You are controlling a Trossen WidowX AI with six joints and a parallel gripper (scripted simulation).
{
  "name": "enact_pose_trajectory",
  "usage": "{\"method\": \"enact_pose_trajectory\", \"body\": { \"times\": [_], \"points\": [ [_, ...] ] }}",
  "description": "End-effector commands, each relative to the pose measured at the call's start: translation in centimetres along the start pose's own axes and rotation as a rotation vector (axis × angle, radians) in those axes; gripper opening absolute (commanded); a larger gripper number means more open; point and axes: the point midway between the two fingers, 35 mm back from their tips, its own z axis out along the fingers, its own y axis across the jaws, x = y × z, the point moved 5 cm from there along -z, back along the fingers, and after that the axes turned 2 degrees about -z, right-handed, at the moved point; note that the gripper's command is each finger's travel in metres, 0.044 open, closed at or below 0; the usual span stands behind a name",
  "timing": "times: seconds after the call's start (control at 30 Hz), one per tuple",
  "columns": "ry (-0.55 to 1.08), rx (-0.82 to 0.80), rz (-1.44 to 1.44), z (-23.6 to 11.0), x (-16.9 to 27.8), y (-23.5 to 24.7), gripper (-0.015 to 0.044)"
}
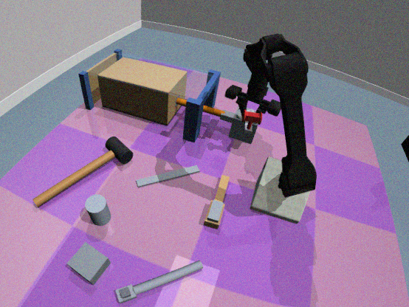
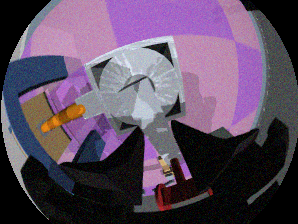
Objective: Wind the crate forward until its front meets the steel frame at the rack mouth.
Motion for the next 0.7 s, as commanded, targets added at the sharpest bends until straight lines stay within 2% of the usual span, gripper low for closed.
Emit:
{"method": "enact_pose_trajectory", "body": {
  "times": [0.0,0.3,0.67],
  "points": [
    [0.004,-0.003,0.033,0.39,-0.17,0.14,0.0000],
    [0.007,-0.009,0.127,0.37,-0.18,0.33,0.0000],
    [0.006,-0.008,0.112,0.38,-0.27,0.18,0.0000]
  ]
}}
